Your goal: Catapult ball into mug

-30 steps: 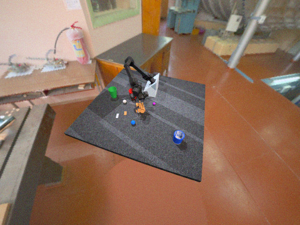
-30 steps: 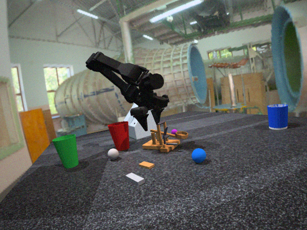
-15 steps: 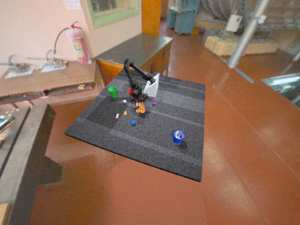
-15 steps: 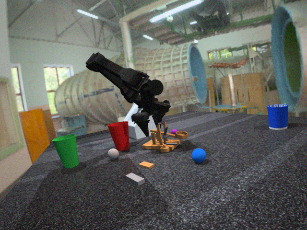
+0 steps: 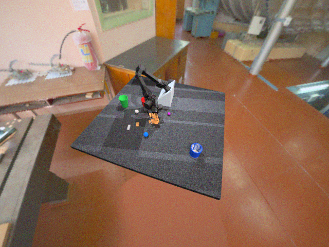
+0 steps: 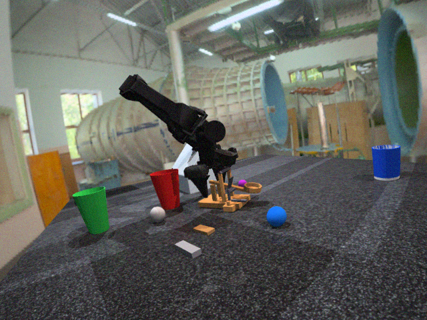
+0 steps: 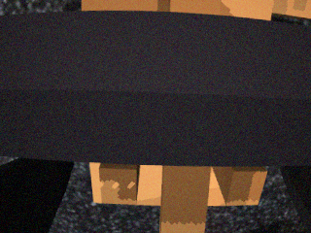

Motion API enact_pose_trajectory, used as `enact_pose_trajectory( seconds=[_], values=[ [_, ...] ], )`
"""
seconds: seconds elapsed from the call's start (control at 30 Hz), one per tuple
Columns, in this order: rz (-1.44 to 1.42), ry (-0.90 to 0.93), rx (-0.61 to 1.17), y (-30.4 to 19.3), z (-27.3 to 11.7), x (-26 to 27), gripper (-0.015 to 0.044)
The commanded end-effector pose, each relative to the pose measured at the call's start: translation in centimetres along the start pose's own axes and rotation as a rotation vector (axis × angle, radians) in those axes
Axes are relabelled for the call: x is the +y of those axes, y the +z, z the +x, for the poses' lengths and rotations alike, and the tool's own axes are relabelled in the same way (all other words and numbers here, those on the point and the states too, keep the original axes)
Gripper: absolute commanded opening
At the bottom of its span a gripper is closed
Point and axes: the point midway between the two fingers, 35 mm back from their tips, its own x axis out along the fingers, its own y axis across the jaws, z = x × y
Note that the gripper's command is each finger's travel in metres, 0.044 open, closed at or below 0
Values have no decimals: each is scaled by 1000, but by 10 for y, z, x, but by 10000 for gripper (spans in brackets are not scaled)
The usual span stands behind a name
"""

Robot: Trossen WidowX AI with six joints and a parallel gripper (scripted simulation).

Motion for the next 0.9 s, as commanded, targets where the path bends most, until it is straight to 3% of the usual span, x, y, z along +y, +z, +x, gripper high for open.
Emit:
enact_pose_trajectory(
  seconds=[0.0, 0.03, 0.4, 0.6, 0.73, 0.87],
  values=[
    [-8, 5, 0, -1, 5, 3, 440],
    [-8, 5, 0, -1, 5, 3, 440],
    [0, 0, 1, -1, 3, 0, 151],
    [0, 0, 1, -1, 3, 0, 111],
    [-3, 6, -1, 1, -29, 1, 6],
    [-5, 6, 0, -1, -47, 1, 0]
  ],
)
